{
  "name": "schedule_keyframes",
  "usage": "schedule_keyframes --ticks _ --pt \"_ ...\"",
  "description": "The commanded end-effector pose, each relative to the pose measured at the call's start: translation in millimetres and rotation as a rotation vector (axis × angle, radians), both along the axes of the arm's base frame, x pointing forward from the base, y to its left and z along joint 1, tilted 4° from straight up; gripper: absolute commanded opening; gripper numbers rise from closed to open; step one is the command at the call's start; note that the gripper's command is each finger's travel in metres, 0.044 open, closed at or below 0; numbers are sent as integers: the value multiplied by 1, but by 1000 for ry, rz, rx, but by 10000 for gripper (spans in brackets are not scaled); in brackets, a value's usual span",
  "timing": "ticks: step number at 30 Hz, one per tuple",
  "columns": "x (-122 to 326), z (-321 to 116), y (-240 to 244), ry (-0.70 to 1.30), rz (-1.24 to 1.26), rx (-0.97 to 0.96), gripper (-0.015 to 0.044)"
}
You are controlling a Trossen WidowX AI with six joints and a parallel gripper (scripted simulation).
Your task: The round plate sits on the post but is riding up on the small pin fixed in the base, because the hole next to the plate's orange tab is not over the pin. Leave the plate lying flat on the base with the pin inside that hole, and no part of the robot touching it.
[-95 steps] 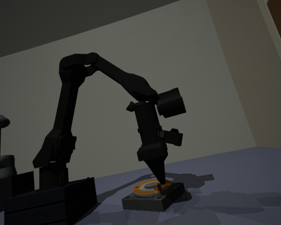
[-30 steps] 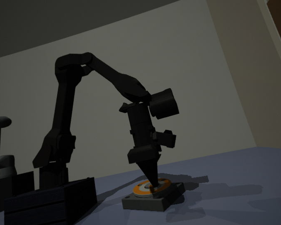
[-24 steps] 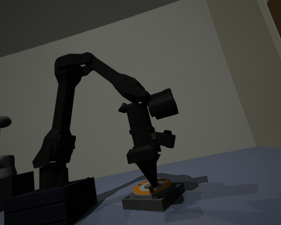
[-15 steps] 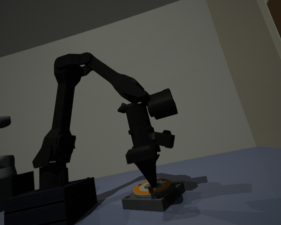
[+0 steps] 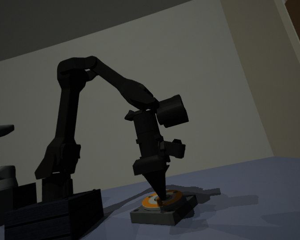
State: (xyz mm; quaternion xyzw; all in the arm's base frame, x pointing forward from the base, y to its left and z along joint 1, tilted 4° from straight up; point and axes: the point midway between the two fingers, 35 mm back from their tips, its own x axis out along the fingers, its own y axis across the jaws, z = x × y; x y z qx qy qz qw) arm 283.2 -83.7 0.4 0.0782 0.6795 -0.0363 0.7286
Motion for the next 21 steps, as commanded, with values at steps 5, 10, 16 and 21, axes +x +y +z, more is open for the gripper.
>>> schedule_keyframes --ticks 5,10,16,21 --pt "-8 -3 0 19 0 0 0" --pt "-10 -3 1 19 0 0 0" --pt "-14 -3 2 19 0 0 0" --pt "-17 -3 3 20 0 0 0"
